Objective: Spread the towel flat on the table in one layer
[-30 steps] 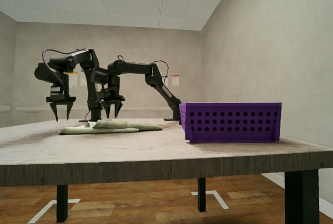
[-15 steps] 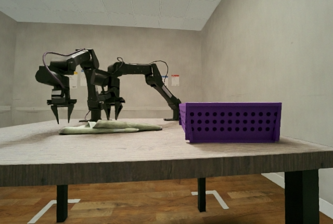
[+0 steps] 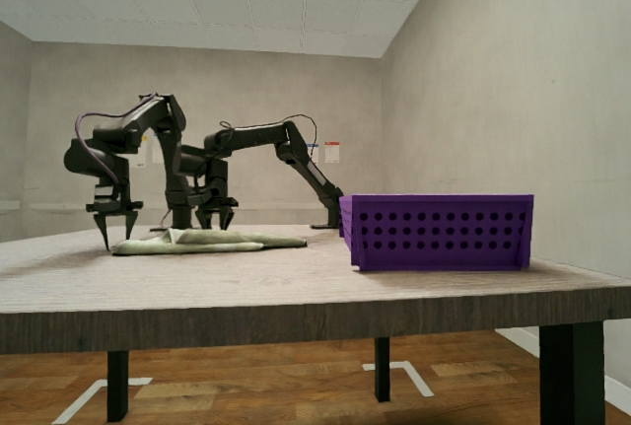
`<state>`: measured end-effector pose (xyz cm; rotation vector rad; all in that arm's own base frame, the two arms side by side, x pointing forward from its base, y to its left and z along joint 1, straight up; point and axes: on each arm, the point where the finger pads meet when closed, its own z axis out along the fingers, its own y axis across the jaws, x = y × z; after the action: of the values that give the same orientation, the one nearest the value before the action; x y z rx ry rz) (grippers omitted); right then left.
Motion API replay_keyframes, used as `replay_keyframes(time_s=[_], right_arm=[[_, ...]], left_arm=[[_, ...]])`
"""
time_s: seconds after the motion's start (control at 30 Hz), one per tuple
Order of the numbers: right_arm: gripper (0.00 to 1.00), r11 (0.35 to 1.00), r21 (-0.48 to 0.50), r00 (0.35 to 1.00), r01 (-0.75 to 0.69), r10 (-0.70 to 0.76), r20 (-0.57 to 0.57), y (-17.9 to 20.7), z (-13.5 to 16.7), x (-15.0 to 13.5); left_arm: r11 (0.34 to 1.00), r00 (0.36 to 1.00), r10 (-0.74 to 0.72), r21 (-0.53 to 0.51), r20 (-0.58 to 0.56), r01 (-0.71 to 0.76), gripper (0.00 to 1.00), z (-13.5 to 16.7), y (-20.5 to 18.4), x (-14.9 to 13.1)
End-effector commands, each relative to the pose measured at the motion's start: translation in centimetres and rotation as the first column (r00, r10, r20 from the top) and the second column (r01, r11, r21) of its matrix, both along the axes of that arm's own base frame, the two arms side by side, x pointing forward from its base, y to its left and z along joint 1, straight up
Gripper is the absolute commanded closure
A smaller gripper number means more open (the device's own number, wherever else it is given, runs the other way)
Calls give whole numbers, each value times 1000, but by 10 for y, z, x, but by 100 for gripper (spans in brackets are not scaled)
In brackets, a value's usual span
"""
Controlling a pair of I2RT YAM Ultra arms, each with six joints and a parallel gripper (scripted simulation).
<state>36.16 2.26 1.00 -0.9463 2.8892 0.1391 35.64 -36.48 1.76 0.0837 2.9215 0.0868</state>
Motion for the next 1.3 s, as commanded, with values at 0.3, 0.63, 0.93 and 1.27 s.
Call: replay_keyframes(time_s=[0.3,0.63,0.93,1.27], right_arm=[[66,1000,16,1000,-4,4,2,10,-12,0],[76,1000,16,1000,-5,5,2,10,-12,0],[95,1000,4,1000,6,-6,2,7,-13,-6],[100,1000,-13,1000,2,-2,10,-2,-11,-6]], left_arm=[[999,999,-3,-40,36,4,66,-2,-19,6],[1000,1000,-5,-10,-3,5,81,-16,-5,2],[1000,999,-2,11,-37,3,98,-15,6,-2],[1000,1000,-5,-29,-3,5,100,-9,-9,-1]])
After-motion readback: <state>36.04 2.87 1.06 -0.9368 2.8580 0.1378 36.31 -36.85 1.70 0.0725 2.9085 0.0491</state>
